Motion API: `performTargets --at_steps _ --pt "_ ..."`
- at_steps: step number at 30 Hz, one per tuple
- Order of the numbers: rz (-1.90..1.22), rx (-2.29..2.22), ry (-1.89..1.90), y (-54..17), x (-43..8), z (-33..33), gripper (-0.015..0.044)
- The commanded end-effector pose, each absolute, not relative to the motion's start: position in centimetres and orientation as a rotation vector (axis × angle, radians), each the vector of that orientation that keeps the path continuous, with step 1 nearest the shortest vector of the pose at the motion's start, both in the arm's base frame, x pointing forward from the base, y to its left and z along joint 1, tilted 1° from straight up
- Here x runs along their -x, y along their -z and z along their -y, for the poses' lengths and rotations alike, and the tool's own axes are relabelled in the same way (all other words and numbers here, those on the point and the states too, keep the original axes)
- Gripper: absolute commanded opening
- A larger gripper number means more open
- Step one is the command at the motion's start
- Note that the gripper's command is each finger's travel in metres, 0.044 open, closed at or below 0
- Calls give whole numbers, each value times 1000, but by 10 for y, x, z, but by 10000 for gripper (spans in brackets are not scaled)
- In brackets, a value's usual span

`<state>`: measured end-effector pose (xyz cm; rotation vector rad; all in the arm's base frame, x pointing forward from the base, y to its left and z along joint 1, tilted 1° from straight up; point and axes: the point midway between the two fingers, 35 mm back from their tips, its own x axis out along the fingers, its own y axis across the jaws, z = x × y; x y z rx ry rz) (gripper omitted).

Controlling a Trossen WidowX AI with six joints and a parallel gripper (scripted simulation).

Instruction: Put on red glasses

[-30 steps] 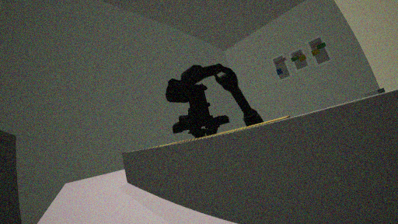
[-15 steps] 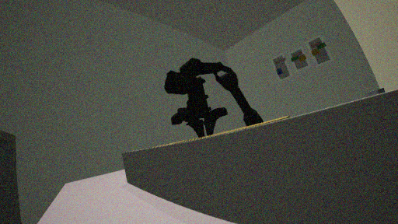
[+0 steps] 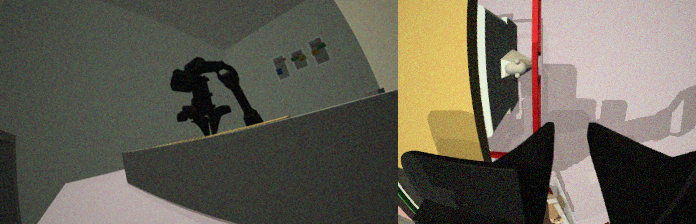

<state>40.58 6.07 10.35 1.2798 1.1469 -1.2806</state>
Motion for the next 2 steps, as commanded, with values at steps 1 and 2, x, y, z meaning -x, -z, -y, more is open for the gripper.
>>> performTargets --at_steps 1,2 --pt "-1147 -1291 1275 -108 -390 -63 108" --pt "-1147 -1291 1275 -108 -390 -63 108"
